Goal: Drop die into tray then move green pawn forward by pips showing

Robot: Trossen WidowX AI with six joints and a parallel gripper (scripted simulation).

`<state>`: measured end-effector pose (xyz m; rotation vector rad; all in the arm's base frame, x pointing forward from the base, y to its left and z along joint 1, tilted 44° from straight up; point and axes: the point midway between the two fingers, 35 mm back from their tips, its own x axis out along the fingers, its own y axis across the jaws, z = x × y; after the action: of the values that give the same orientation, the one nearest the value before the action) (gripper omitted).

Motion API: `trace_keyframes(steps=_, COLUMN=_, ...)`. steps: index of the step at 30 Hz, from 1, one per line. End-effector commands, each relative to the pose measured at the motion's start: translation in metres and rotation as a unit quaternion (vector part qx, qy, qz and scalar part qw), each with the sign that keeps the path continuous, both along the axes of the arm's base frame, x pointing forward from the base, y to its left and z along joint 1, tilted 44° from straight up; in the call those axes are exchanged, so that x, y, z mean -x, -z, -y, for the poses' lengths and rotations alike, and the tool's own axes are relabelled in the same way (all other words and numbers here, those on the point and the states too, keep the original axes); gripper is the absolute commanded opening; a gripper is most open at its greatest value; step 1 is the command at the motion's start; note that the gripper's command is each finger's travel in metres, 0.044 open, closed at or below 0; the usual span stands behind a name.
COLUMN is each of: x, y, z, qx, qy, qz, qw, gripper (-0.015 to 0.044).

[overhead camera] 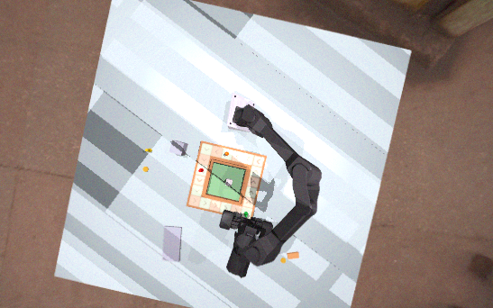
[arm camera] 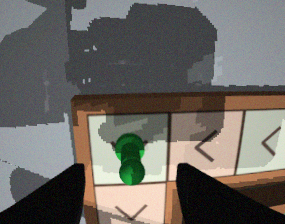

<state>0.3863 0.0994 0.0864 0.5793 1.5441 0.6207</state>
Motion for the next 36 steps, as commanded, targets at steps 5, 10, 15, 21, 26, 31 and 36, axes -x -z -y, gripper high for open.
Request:
trace_keyframes(steps=5, x=0.002, y=0.01, z=-0.009, qx=-0.003, qy=0.003, qz=-0.004, qw=1.0, gripper=0.02)
trace_keyframes(steps=10, x=0.003, y=0.016, z=-0.015, qx=-0.003, qy=0.003, qz=-0.004, qw=1.0, gripper=0.02)
trace_keyframes(steps=15, x=0.003, y=0.017, z=-0.016, qx=-0.003, qy=0.003, qz=-0.004, qw=1.0, gripper=0.0121)
trace_keyframes(steps=21, x=0.003, y=0.017, z=-0.016, qx=-0.003, qy=0.003, qz=-0.004, qw=1.0, gripper=0.0023)
trace_keyframes(steps=26, x=0.003, y=0.017, z=-0.016, qx=-0.003, qy=0.003, qz=-0.004, qw=1.0, gripper=0.0)
trace_keyframes(steps=31, x=0.001, y=0.011, z=-0.01, qx=-0.003, qy=0.006, qz=-0.005, qw=1.0, gripper=0.0)
trace_keyframes(steps=36, x=-0.004, y=-0.008, z=0.009, qx=-0.002, qy=0.016, qz=-0.007, qw=1.0, gripper=0.0)
